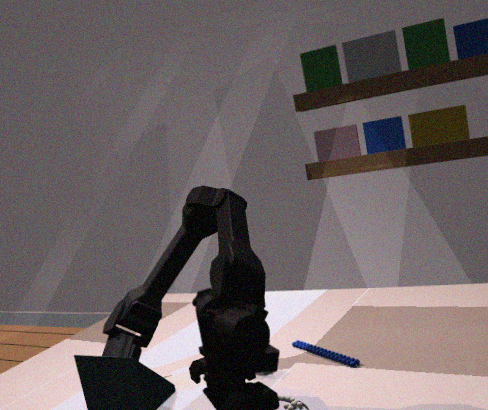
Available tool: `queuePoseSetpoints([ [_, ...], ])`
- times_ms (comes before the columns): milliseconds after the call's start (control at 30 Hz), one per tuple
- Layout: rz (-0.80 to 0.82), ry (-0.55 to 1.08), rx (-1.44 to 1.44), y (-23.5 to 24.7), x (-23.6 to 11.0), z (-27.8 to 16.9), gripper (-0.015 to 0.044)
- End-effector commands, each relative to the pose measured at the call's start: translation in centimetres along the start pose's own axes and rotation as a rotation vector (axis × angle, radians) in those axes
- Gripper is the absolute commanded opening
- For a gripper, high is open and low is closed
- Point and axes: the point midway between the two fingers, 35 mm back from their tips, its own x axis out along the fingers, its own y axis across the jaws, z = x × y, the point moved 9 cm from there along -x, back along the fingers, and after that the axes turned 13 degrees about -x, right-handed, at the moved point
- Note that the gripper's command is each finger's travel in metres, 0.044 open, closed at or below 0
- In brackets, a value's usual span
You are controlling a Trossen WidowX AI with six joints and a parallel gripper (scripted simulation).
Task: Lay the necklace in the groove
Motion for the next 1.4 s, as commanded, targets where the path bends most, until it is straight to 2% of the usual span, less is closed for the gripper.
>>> queuePoseSetpoints([
  [0, -0.001, 0.000, 0.000, -0.01, -0.06, -0.01, 0.0041],
  [67, -0.001, 0.000, 0.000, -0.01, -0.06, -0.01, 0.0000],
  [1367, -0.003, -0.007, 0.008, 0.03, -0.64, -0.05, 0.0000],
])
